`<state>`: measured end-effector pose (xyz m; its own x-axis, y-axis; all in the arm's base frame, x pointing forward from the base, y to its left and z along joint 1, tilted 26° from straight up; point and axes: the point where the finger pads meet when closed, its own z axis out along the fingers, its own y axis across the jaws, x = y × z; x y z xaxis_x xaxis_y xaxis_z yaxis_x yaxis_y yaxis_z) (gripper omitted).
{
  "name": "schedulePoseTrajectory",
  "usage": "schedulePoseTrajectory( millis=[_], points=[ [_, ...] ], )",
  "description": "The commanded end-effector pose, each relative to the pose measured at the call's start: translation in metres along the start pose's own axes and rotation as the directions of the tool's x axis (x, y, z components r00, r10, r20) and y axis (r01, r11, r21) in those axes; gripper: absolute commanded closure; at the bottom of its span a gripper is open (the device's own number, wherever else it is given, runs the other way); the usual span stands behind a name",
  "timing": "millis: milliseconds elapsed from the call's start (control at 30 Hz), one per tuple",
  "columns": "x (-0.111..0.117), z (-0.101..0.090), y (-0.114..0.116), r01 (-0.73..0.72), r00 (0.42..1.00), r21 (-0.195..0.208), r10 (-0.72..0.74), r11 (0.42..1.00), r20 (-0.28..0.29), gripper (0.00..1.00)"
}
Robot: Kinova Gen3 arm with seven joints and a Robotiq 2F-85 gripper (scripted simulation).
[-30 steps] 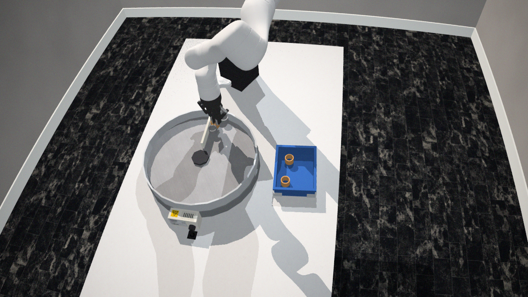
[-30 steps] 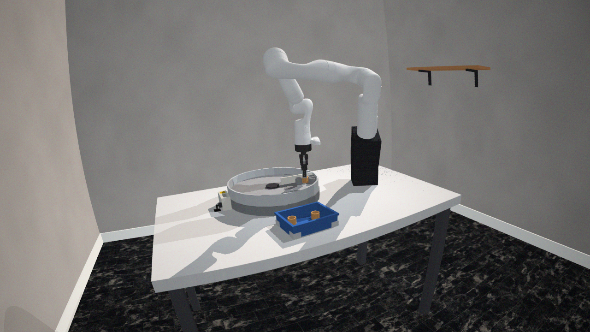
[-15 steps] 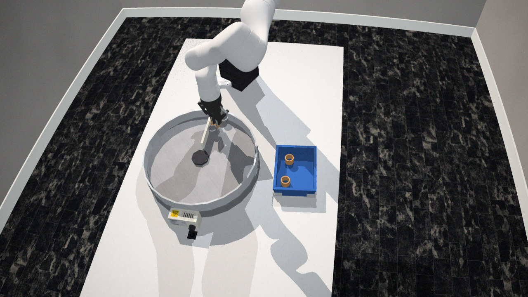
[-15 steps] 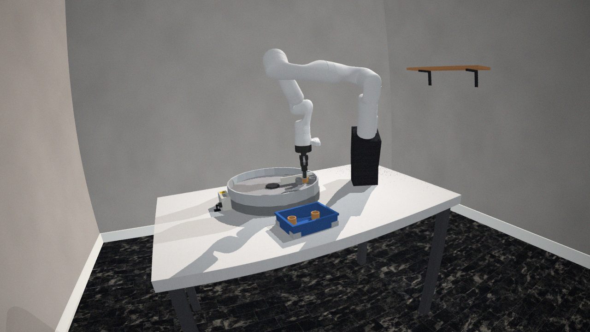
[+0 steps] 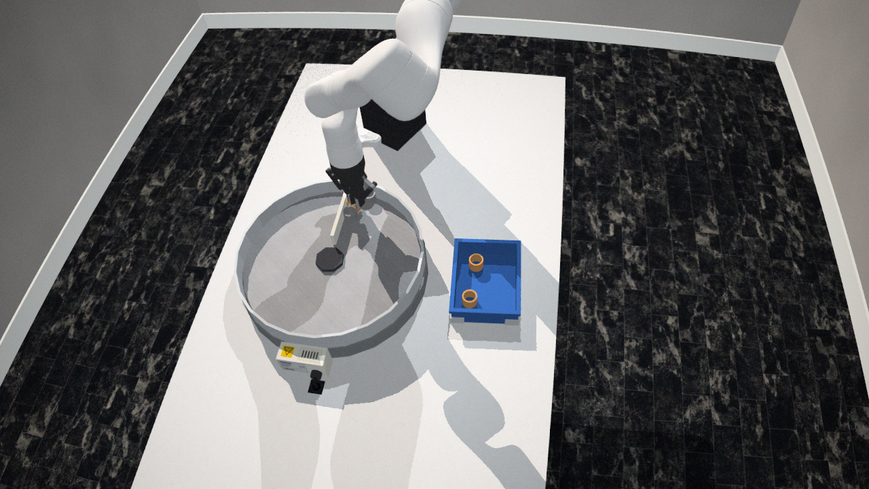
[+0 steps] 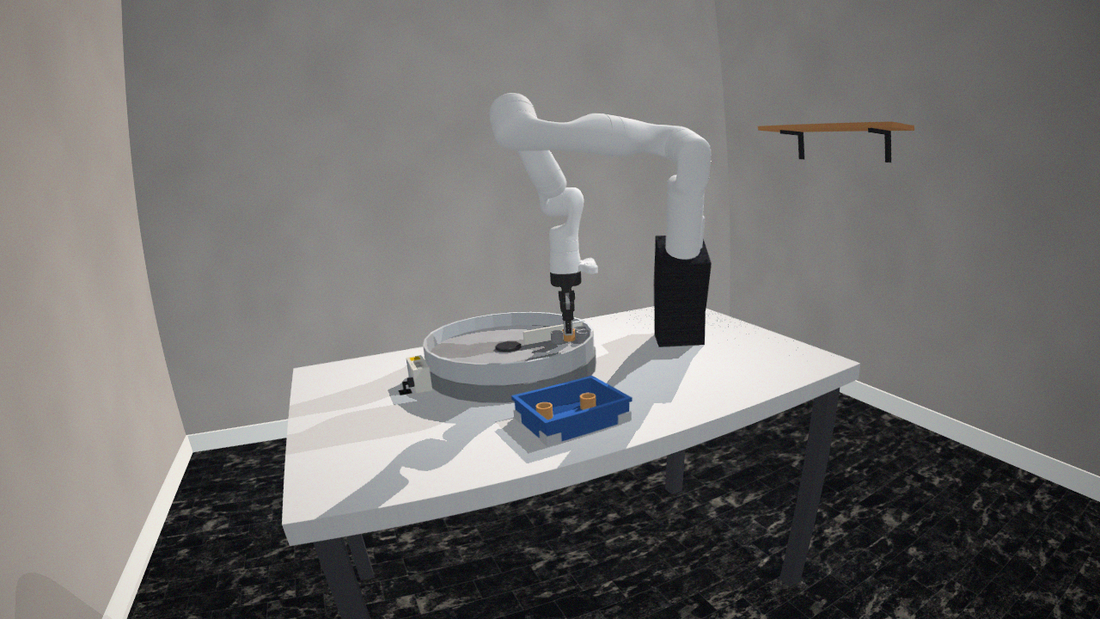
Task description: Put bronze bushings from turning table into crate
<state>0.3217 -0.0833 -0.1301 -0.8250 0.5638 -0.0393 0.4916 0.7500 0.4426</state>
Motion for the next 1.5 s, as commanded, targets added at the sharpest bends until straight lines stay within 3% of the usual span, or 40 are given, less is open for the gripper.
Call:
schedulePoseTrajectory(
  millis=[0, 467, 500, 1467],
  points=[
    [0.0002, 0.0025, -0.0002, 0.000, 1.000, 0.000, 0.000, 1.000, -0.001, 0.86],
    [0.0002, 0.0049, -0.0002, 0.000, 1.000, 0.000, 0.000, 1.000, -0.001, 0.86],
    [0.0002, 0.0049, -0.0002, 0.000, 1.000, 0.000, 0.000, 1.000, -0.001, 1.00],
    [0.0003, 0.0048, 0.0008, 0.001, 1.000, -0.002, -0.001, 1.000, -0.001, 1.00]
  ],
)
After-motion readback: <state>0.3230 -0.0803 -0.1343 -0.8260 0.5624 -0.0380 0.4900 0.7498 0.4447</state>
